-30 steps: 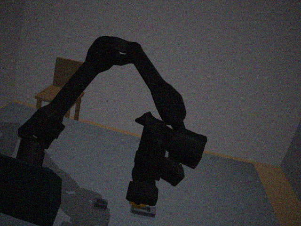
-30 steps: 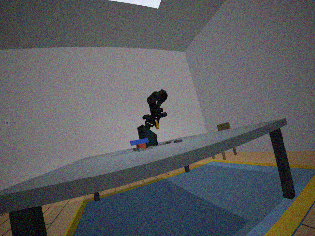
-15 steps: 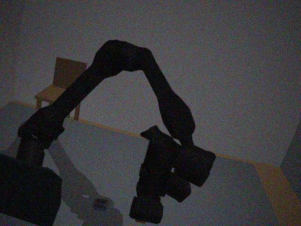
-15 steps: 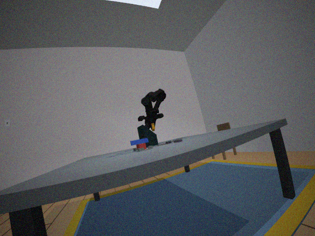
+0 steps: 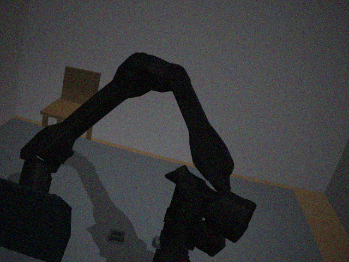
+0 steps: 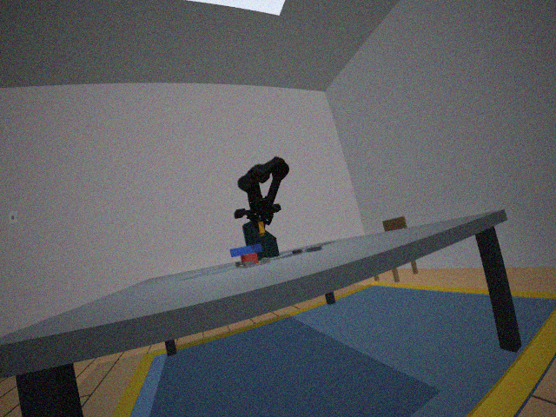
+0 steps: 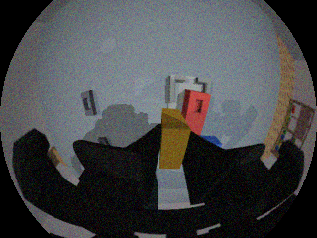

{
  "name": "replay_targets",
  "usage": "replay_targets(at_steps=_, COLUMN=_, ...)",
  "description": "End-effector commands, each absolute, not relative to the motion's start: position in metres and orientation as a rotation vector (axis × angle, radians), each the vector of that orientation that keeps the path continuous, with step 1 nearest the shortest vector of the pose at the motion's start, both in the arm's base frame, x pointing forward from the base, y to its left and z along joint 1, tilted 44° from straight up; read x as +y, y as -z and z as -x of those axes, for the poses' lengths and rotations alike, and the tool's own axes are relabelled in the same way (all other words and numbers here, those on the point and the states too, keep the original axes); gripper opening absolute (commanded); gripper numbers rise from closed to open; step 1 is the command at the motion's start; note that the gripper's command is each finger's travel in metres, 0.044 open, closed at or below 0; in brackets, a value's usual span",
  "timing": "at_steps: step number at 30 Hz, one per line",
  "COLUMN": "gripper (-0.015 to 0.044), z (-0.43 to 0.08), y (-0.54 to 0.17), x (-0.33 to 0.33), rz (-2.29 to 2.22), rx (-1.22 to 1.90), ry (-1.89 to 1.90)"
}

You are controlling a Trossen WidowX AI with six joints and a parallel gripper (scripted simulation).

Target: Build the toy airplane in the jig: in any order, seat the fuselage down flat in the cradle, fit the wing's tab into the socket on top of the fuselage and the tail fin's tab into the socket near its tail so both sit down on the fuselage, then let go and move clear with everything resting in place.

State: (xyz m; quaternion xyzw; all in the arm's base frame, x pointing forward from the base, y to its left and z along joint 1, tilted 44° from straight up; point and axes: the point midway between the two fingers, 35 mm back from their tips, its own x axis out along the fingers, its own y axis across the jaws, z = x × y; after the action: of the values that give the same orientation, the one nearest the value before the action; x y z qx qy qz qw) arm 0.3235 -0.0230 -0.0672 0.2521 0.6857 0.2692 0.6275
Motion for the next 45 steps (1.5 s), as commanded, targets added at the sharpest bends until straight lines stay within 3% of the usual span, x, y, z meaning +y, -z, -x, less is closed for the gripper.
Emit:
replay_targets(at_steps=1, gripper=0.0, z=-0.327, y=0.078, x=-0.03, rz=-0.577, rx=1.57, ry=-0.611)
replay_targets(at_steps=20, gripper=0.0, z=-0.328, y=0.13, x=-0.053, rz=-0.606, rx=1.586, ry=-0.589)
replay_targets(at_steps=23, gripper=0.0065, z=-0.329, y=0.129, x=-0.054, rz=-0.606, rx=1.586, ry=-0.589)
replay_targets(at_steps=45, gripper=0.0065, z=-0.329, y=0.131, x=-0.053, rz=-0.606, rx=1.586, ry=-0.589)
